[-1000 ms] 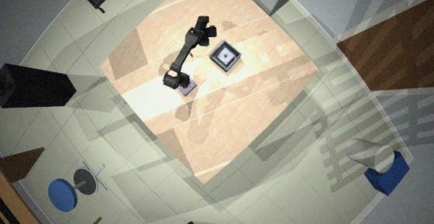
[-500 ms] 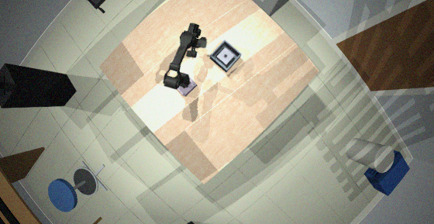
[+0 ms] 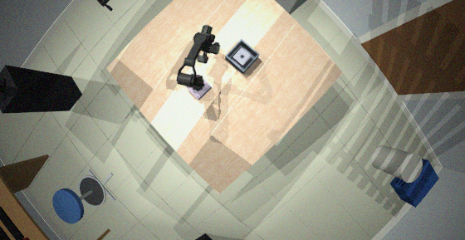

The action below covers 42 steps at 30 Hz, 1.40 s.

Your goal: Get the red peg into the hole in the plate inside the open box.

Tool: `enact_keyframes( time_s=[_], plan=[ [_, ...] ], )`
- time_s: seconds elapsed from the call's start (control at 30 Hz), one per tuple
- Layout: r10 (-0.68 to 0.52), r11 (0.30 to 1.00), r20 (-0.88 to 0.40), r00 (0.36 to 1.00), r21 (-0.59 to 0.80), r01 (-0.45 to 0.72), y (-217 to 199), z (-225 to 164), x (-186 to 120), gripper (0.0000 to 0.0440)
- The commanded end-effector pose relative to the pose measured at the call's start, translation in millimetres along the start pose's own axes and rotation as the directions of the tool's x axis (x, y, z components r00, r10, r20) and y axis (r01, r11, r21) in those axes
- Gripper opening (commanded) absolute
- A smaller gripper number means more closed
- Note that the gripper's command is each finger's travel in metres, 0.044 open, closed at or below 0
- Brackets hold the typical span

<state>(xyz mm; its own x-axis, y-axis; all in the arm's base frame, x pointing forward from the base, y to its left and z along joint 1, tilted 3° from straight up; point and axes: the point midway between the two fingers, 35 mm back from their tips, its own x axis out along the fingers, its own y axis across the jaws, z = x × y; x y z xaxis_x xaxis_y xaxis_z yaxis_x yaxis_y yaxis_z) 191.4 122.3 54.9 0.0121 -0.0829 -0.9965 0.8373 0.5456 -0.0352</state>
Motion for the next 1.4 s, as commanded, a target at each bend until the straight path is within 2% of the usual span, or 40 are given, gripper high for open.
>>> enact_keyframes(
  time_s=[0.0, 0.47, 0.63, 1.03, 1.07, 1.37],
  plan=[
    [-0.013, 1.0, 0.006, 1.0, 0.016, 0.013, -3, -2, 13, 0.0436],
    [0.03, 0.998, 0.008, 1.0, 0.048, -0.031, -4, -14, 66, 0.0424],
    [0.015, 0.998, -0.006, 1.0, 0.062, -0.015, -10, -19, 77, 0.0326],
    [-0.014, 0.999, -0.085, 0.996, 0.042, 0.018, -9, -22, 77, 0.0015],
    [-0.016, 0.999, -0.091, 0.996, 0.042, 0.02, -8, -21, 77, 0.0],
    [0.034, 0.999, -0.003, 0.999, -0.03, -0.034, 0, -4, 53, 0.0]
  ],
)
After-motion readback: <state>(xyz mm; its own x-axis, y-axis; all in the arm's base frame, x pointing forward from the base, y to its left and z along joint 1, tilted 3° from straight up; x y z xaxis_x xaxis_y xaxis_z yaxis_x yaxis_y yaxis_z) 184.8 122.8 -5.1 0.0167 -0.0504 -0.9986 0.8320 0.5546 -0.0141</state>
